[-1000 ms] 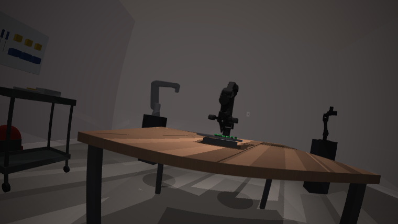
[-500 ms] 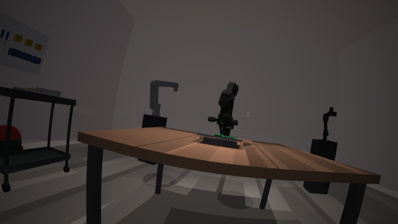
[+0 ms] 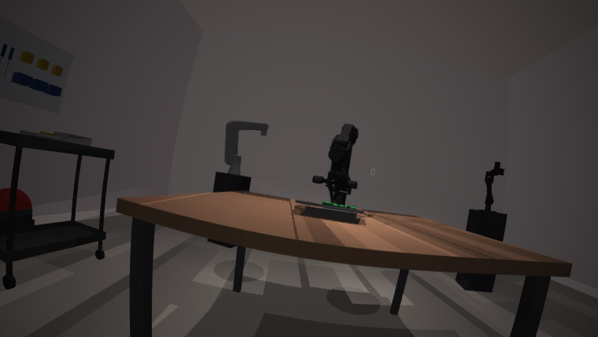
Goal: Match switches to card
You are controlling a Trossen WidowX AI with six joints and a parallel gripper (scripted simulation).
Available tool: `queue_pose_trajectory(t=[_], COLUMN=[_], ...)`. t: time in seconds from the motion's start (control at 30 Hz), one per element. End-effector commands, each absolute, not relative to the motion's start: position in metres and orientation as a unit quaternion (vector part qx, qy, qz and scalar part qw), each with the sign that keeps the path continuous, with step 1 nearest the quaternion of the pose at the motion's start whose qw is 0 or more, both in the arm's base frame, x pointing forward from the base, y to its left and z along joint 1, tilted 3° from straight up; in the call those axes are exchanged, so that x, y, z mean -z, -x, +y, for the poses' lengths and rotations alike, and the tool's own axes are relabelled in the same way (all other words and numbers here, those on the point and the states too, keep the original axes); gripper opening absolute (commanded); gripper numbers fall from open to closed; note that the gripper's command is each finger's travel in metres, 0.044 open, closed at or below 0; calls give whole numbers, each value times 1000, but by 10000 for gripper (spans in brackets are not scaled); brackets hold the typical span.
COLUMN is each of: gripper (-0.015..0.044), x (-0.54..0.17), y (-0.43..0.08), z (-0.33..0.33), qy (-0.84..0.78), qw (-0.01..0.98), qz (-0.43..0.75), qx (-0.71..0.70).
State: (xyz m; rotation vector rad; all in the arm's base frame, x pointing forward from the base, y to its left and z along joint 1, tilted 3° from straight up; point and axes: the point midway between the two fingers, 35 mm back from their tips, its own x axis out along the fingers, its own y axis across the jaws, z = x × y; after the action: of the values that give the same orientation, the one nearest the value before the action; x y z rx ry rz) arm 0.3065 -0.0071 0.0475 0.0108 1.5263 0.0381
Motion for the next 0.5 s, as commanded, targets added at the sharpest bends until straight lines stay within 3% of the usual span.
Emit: queue_pose_trajectory(t=[0.0, 0.47], gripper=[0, 0], x=[-47, -45], y=[-307, -307], z=[-7, -7], qy=[-5, -5], qw=[723, 723], qz=[691, 691], qx=[-15, -15])
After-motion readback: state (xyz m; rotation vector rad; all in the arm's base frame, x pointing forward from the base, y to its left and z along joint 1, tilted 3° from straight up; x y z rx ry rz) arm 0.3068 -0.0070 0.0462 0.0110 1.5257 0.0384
